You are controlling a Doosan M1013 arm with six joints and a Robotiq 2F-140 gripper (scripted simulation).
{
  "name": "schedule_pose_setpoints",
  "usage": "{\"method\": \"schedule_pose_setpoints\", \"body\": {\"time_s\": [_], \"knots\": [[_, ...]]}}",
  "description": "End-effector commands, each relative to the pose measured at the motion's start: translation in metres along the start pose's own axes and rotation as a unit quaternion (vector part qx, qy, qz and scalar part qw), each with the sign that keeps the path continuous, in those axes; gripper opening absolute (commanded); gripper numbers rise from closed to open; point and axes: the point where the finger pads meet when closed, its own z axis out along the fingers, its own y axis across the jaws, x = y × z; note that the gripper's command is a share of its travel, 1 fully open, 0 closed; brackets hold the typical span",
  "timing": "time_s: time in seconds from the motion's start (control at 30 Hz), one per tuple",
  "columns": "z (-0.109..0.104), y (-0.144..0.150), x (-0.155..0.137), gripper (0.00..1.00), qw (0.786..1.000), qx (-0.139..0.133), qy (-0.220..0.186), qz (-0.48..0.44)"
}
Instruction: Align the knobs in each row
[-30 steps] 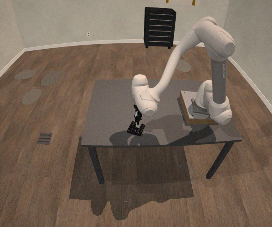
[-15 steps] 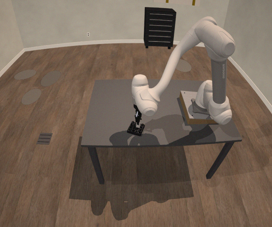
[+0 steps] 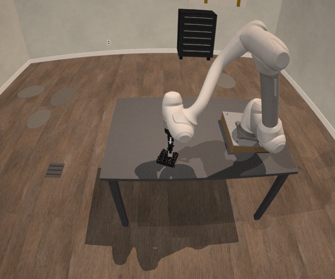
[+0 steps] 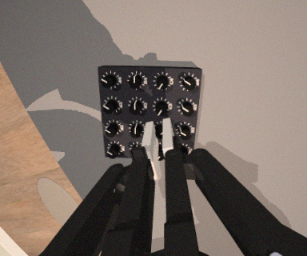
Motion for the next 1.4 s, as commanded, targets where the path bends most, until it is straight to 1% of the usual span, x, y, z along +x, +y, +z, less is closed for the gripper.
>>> {"method": "schedule_pose_setpoints", "body": {"time_s": [0.0,0.13,0.2,0.33,0.5,0.7,0.77,1.0,1.27,1.33,1.37], "knots": [[-0.0001,0.0000,0.0000,0.05,0.999,0.001,0.000,-0.034],[-0.0001,0.0000,0.0000,0.05,0.997,0.001,0.000,-0.079],[-0.0001,0.0000,0.0000,0.05,0.997,0.001,0.000,-0.079],[-0.0001,0.0000,0.0000,0.05,0.992,0.001,0.000,-0.128],[-0.0001,0.0000,0.0000,0.05,0.981,0.001,0.000,-0.192],[-0.0001,0.0000,0.0000,0.05,0.963,0.001,0.000,-0.271],[-0.0001,0.0000,0.0000,0.05,0.963,0.001,0.000,-0.271],[-0.0001,0.0000,0.0000,0.05,0.933,0.001,0.000,-0.359],[-0.0001,0.0000,0.0000,0.05,0.893,0.001,0.000,-0.450],[-0.0001,0.0000,0.0000,0.05,0.893,0.001,0.000,-0.450],[-0.0001,0.0000,0.0000,0.05,0.888,0.001,0.000,-0.460]]}}
